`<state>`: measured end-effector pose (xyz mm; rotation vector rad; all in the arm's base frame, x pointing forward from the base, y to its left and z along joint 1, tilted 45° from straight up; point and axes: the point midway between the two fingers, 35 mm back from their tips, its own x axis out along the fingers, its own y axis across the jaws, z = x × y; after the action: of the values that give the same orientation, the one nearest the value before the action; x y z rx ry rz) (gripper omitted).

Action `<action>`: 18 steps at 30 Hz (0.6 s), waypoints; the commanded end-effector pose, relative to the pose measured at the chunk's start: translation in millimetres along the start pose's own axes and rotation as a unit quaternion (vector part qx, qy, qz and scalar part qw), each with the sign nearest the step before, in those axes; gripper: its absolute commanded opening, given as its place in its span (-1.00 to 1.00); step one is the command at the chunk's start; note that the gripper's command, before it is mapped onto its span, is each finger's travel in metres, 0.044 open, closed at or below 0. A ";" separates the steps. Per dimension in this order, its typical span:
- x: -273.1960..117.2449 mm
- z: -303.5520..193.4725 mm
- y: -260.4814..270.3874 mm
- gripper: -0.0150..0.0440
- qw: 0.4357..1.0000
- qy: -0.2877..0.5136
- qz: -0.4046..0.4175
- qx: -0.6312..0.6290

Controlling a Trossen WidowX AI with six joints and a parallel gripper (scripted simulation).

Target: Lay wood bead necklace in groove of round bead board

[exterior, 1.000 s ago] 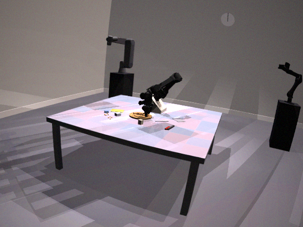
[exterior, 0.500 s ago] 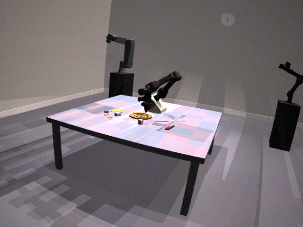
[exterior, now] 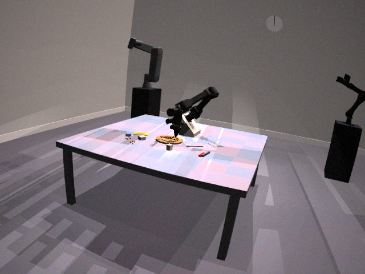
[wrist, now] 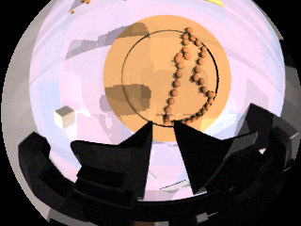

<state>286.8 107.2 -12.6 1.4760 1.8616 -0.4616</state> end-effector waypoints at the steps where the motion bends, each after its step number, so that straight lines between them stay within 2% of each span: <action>1: 8.5 -0.8 -3.8 -0.08 1.000 0.004 -0.006 0.005; 18: 26.3 -1.8 -6.5 -0.08 1.000 0.006 -0.010 0.007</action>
<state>280.4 123.4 -28.9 1.4705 1.8759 -0.4688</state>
